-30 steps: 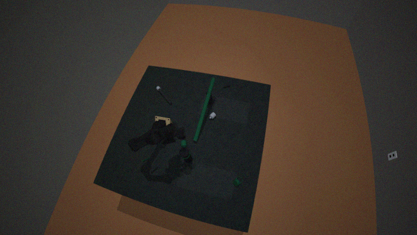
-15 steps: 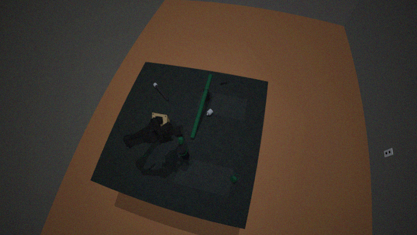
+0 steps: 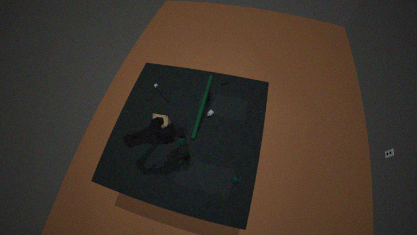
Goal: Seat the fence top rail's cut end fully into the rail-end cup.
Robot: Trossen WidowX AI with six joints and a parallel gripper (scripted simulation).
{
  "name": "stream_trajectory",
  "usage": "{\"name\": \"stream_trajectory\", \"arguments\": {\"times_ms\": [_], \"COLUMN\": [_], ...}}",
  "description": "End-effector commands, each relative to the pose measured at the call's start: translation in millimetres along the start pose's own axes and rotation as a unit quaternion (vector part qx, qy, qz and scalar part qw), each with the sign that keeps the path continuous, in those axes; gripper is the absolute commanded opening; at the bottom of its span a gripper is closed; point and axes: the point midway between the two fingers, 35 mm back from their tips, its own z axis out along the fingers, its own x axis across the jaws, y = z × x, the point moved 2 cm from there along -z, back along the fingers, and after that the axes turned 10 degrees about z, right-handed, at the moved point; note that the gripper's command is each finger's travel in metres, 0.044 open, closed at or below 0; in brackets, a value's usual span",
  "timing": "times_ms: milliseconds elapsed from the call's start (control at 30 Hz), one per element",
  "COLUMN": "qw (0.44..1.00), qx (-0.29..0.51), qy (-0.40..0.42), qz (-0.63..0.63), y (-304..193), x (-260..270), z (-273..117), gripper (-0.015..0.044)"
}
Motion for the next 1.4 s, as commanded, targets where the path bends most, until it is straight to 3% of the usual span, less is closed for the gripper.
{"name": "stream_trajectory", "arguments": {"times_ms": [0,1000,1367], "qw": [1.000,1.000,1.000], "qx": [-0.003,0.002,0.002], "qy": [0.002,-0.001,-0.001], "qz": [-0.003,-0.003,-0.003], "y": [1.3,-1.3,-1.3], "x": [0.7,3.2,3.2], "z": [8.4,54.3,54.3], "gripper": [0.0440,0.0440,0.0151]}}
